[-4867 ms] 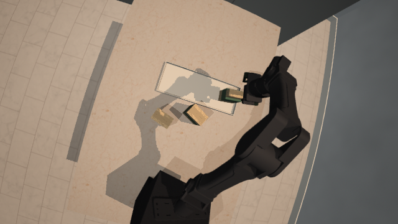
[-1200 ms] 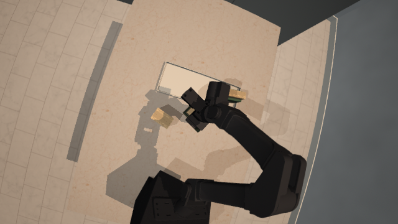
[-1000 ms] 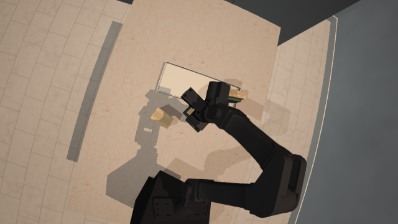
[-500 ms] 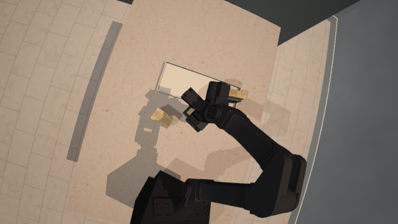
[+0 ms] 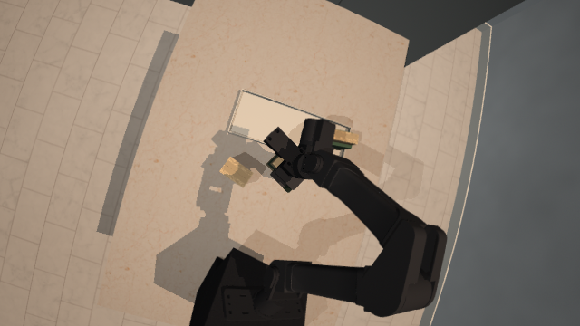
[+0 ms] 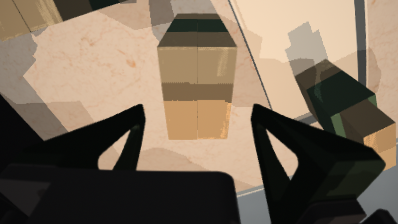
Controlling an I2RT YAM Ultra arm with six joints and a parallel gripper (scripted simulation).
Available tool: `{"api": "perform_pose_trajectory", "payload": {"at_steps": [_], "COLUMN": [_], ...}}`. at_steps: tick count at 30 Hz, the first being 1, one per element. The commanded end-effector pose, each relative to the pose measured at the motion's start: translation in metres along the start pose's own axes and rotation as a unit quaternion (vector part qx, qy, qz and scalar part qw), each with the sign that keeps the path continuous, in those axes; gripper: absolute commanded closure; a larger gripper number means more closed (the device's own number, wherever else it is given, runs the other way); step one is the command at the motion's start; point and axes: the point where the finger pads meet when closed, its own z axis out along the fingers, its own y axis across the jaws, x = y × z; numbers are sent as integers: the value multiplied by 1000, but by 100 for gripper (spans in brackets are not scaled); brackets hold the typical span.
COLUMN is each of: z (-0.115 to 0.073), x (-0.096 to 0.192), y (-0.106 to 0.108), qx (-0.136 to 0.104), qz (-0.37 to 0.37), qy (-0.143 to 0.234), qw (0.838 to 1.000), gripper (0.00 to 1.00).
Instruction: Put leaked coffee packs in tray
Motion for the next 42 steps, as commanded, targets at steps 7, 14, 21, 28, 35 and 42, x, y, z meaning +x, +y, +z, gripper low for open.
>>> {"api": "perform_pose_trajectory", "payload": {"at_steps": [7, 14, 21, 28, 35, 42], "z": [2, 11, 26, 37, 50, 50], "x": [-9, 2, 2, 1, 2, 1], "y": [0, 8, 8, 7, 9, 5], "qx": [-1, -9, -10, -8, -10, -4], "qz": [-3, -4, -4, -3, -4, -2], "qy": [-12, 2, 2, 1, 2, -2], "qw": [1000, 1000, 1000, 1000, 1000, 1000], "gripper": [21, 21, 21, 21, 21, 21]}}
